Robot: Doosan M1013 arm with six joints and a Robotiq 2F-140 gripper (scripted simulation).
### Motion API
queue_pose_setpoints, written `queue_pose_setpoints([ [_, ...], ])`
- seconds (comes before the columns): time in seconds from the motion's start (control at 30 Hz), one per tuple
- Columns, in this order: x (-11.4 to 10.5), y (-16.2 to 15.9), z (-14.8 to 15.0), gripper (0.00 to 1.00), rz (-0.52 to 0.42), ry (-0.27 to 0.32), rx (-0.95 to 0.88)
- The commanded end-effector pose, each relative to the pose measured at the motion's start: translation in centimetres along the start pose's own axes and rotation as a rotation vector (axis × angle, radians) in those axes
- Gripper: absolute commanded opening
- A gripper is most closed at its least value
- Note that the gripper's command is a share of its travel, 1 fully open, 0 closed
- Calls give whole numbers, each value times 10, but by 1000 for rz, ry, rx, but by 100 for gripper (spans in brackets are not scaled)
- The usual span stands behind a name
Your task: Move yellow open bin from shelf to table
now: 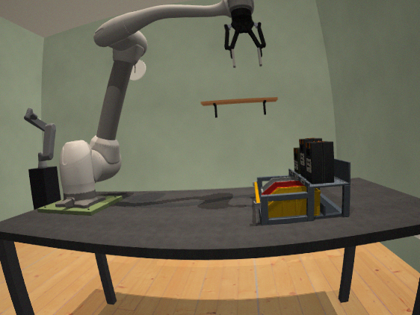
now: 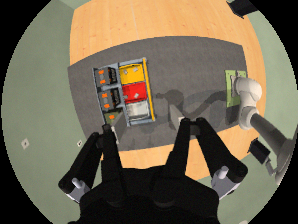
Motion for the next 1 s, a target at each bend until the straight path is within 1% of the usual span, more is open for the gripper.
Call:
queue_pose_setpoints([
  [0.0, -1, 0, 0, 57, 0, 1, 0],
  [0.07, -1, 0, 0, 57, 0, 1, 0],
  [0.23, 49, 0, 0, 57, 0, 1, 0],
  [0.63, 49, 0, 0, 57, 0, 1, 0],
  [0.8, 100, 0, 1, 57, 0, 1, 0],
  [0.97, 100, 0, 1, 57, 0, 1, 0],
])
Point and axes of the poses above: the point where the finger pads meet when closed, its own x axis out along the fingers, its own z axis across the jaws, y = z × x, the point moved 5 cm from there along -x, back along the fingers, and after that the axes turned 3 degrees about -x, right-handed, at the moved point
